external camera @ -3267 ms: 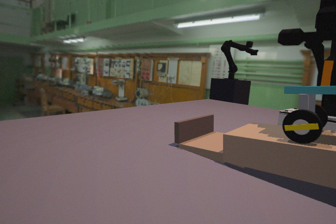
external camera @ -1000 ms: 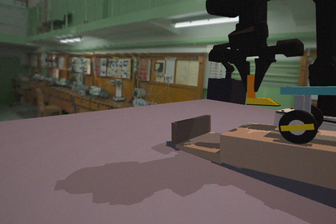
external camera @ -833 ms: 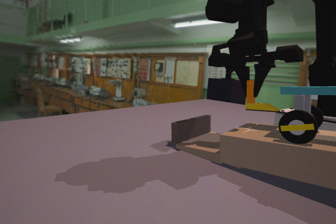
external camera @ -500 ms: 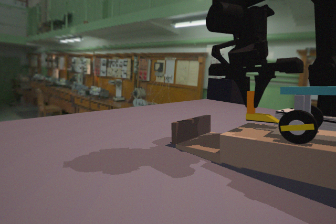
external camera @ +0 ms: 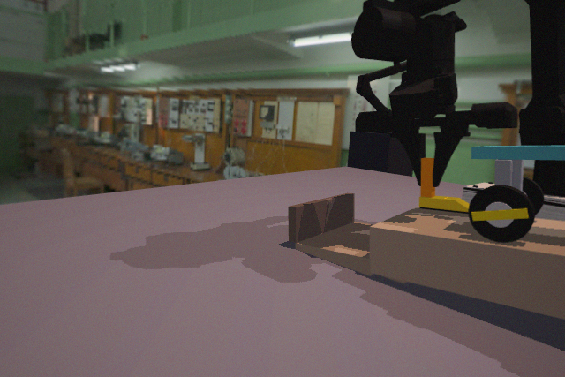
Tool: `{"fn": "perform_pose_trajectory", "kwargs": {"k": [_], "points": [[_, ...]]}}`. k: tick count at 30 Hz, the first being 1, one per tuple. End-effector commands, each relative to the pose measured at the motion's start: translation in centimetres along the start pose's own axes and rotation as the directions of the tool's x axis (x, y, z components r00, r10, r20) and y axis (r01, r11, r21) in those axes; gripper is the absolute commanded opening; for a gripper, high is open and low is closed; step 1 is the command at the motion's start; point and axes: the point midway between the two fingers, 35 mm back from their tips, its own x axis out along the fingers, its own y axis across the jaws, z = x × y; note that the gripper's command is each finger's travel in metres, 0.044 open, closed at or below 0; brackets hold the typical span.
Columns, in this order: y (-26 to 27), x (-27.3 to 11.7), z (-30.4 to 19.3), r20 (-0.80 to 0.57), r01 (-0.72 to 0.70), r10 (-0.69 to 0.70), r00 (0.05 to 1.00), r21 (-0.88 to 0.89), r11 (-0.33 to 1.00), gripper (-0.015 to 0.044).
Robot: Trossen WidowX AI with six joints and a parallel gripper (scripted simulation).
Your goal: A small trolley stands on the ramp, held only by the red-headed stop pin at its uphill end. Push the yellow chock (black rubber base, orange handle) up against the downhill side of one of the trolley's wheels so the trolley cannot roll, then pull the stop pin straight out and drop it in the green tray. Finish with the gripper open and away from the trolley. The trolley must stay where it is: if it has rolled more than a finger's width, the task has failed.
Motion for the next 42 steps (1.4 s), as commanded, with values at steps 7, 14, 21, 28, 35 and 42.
{"fn": "perform_pose_trajectory", "kwargs": {"k": [7,14,21,28,35,42], "points": [[1.1,-0.1,0.1,-0.001,-0.005,0.005,1.0,0.003,1.0,0.0],[1.7,-0.1,0.2,-0.001,-0.005,0.005,1.0,0.003,1.0,0.0],[2.3,-0.2,0.3,-0.001,-0.006,0.006,1.0,0.003,1.0,0.0],[2.3,-0.2,0.5,0.002,0.001,-0.001,1.0,0.001,1.0,0.0],[2.3,-0.2,0.5,0.002,0.001,-0.001,1.0,0.001,1.0,0.0],[2.3,-0.2,0.5,0.002,0.001,-0.001,1.0,0.001,1.0,0.0184]]}}
